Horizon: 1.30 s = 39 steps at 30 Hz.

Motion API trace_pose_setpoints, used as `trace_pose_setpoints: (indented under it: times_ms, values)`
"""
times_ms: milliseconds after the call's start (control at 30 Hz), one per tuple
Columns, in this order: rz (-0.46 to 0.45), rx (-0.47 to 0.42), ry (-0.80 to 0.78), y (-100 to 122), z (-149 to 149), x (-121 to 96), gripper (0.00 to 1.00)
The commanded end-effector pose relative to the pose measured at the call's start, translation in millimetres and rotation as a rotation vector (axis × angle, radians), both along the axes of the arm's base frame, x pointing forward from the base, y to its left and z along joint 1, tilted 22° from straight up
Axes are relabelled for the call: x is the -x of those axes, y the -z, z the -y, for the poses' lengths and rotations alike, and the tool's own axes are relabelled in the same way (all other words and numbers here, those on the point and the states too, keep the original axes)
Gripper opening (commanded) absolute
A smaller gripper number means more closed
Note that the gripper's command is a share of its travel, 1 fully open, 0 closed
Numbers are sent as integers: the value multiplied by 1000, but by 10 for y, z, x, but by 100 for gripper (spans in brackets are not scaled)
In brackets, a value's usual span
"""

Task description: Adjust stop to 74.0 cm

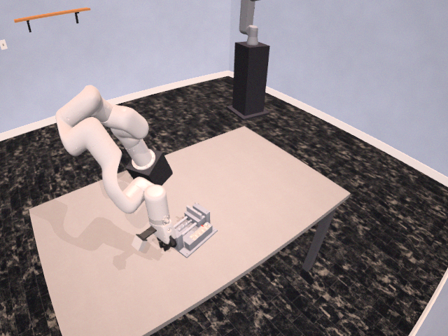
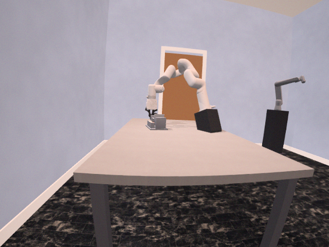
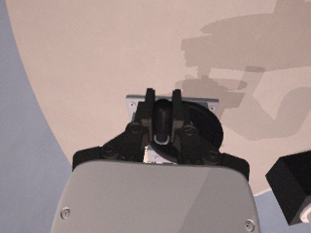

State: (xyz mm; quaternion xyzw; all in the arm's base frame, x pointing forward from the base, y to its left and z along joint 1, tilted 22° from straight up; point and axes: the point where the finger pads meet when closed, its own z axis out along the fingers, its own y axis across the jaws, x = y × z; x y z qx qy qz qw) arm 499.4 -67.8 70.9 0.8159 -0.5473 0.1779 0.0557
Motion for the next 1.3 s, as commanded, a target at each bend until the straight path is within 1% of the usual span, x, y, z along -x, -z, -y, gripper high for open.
trace_pose_setpoints:
  times_ms: [0,567,1267]
  values:
    - [0,2,0,5,1,-8,6]
    - [0,2,0,79,9,-65,6]
    - [0,2,0,268,68,-109,6]
